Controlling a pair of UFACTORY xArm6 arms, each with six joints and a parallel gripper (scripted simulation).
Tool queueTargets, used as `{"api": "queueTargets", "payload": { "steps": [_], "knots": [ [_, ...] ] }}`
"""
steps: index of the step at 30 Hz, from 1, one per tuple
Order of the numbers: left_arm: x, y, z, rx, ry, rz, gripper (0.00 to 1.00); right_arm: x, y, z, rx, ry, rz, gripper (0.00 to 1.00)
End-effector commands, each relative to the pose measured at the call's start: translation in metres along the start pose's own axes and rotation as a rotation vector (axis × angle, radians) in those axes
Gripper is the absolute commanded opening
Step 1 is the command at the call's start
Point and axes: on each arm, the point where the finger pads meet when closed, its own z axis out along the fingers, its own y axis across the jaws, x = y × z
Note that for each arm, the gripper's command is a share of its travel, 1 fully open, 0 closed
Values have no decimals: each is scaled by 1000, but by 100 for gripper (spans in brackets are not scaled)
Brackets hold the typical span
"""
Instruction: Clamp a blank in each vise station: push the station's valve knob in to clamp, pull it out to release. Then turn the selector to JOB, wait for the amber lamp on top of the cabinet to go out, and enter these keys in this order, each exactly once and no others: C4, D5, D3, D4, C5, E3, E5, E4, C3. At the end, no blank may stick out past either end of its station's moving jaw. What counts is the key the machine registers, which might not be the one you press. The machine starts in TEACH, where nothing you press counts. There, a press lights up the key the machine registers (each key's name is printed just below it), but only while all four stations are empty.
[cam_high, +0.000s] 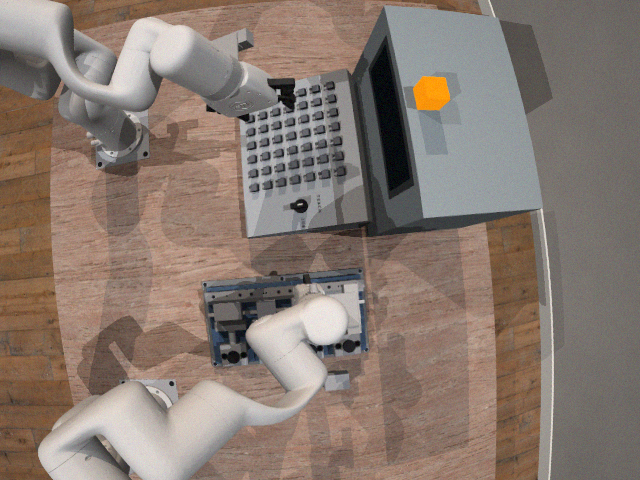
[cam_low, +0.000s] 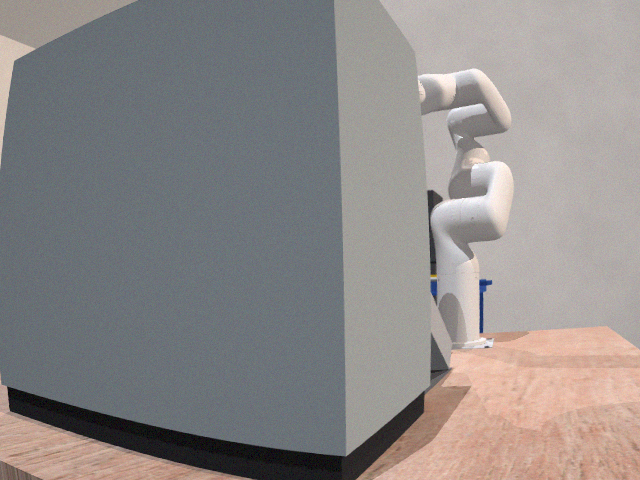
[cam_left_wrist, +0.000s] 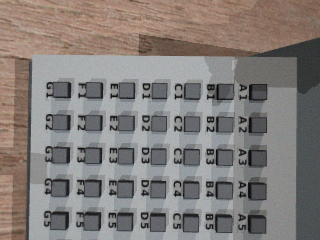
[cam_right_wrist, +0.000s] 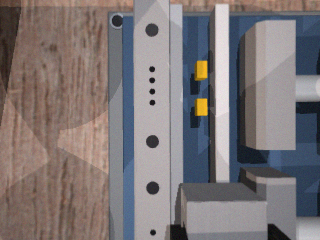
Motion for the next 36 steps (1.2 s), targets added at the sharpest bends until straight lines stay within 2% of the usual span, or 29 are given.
{"api": "queueTargets", "payload": {
  "steps": [1, 16, 17, 27, 28, 30, 34, 36],
  "knots": [
    [0, 2, -2, -5, -1, -1, 100, 1, -1, -1, 3, 5, 0, 0],
    [0, 2, -2, -5, -1, -1, 100, 1, -1, 1, 3, 5, 0, 0],
    [0, 2, -2, -5, -1, -1, 100, 1, -1, 1, 3, 5, 0, 69],
    [0, 2, -2, -5, -1, -1, 100, 1, -1, -1, 3, 5, 0, 69],
    [0, 2, -2, -5, -1, -1, 100, 1, -1, -12, 3, 5, 0, 69],
    [0, 2, -2, -5, -1, -1, 100, 1, -1, -61, 3, 5, 0, 69],
    [0, 2, -2, -5, -1, -1, 100, 1, -1, -115, 3, 5, 0, 69],
    [0, 2, -2, -5, -1, -1, 100, 1, -1, -123, 3, 5, 0, 69]
  ]
}}
